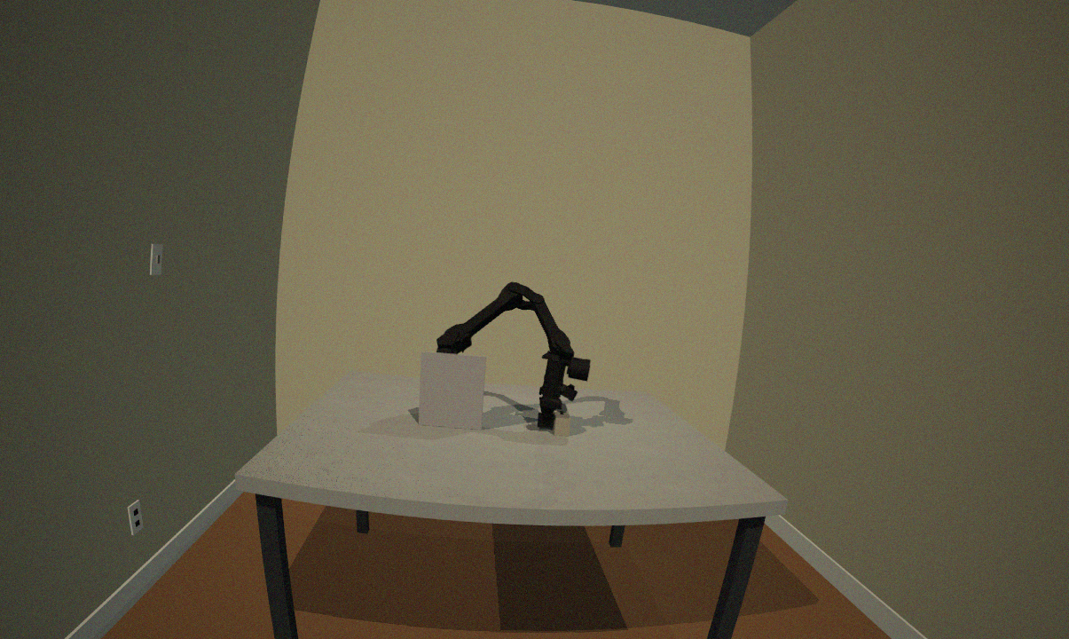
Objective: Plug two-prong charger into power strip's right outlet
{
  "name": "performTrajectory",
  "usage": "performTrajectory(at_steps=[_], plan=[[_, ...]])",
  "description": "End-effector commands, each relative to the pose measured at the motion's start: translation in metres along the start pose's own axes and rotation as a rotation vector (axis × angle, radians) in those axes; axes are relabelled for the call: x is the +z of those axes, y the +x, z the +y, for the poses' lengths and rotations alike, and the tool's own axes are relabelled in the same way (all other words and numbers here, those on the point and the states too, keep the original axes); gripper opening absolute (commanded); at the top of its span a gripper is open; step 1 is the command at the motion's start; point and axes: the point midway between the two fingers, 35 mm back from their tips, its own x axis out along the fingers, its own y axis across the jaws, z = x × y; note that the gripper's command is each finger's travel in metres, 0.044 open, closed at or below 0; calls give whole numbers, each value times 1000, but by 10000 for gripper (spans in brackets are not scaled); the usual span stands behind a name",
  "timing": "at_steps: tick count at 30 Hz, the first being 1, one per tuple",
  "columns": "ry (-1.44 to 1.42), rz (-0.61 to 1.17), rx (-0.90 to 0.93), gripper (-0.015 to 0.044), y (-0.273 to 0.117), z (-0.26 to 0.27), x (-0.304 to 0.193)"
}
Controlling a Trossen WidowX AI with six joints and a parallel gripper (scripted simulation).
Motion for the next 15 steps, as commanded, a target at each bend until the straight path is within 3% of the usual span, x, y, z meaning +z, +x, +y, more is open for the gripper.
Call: performTrajectory(at_steps=[1,15], plan=[[-20,-25,-5,0,-3,0,8],[-20,-25,-5,0,-5,1,8]])
